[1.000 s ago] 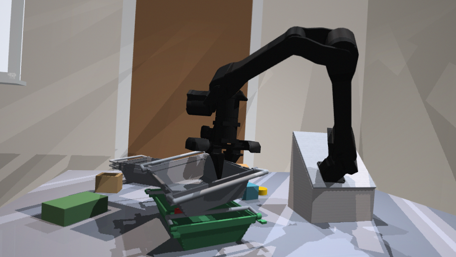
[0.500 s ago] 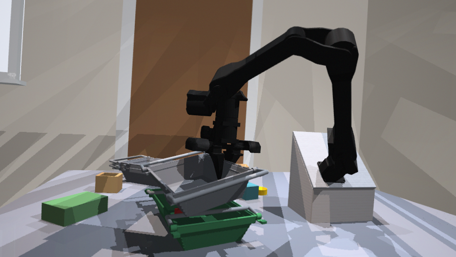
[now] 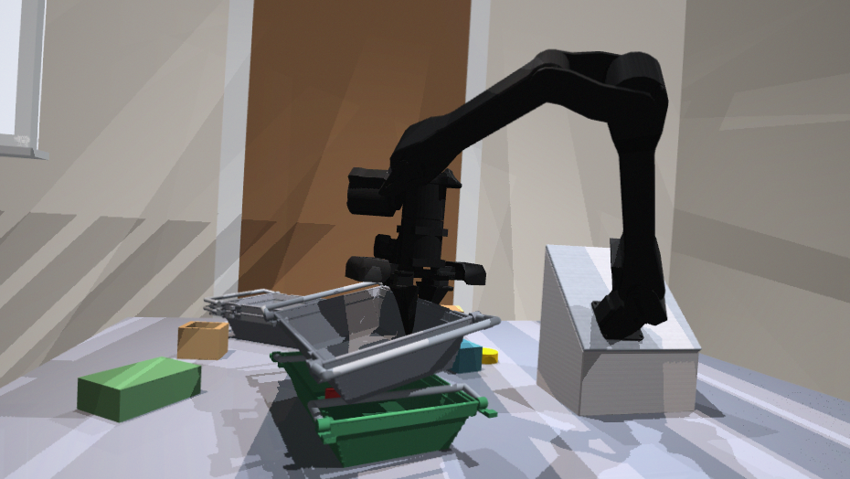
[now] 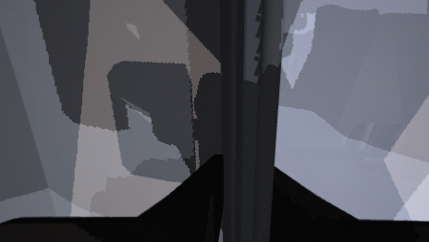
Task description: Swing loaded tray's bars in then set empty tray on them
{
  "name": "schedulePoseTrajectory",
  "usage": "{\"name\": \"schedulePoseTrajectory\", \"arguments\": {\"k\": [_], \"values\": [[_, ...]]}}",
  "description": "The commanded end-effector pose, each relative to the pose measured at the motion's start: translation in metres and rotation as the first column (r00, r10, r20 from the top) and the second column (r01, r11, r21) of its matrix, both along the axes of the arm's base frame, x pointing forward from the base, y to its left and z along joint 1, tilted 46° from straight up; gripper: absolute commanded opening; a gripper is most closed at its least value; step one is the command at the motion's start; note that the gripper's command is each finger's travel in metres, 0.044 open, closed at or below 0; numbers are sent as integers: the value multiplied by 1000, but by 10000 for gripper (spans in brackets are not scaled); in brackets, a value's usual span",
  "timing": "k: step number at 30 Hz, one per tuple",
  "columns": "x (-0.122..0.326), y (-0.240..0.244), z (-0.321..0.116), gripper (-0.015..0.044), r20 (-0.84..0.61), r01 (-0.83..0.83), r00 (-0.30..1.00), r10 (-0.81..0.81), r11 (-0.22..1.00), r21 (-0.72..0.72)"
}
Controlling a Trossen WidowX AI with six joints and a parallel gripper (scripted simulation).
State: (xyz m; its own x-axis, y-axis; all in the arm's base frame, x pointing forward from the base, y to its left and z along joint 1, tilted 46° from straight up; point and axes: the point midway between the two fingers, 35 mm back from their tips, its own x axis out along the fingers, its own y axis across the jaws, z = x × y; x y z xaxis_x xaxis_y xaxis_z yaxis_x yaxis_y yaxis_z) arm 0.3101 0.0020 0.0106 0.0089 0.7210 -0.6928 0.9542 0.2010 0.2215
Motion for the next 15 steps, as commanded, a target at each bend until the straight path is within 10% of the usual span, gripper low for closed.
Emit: {"name": "schedulePoseTrajectory", "arguments": {"k": [1,15], "values": [[-5,3,-3,0,-21,-12,1000,12,1000,-9],[-8,7,-9,0,-21,-12,1000,11,1000,-8]]}}
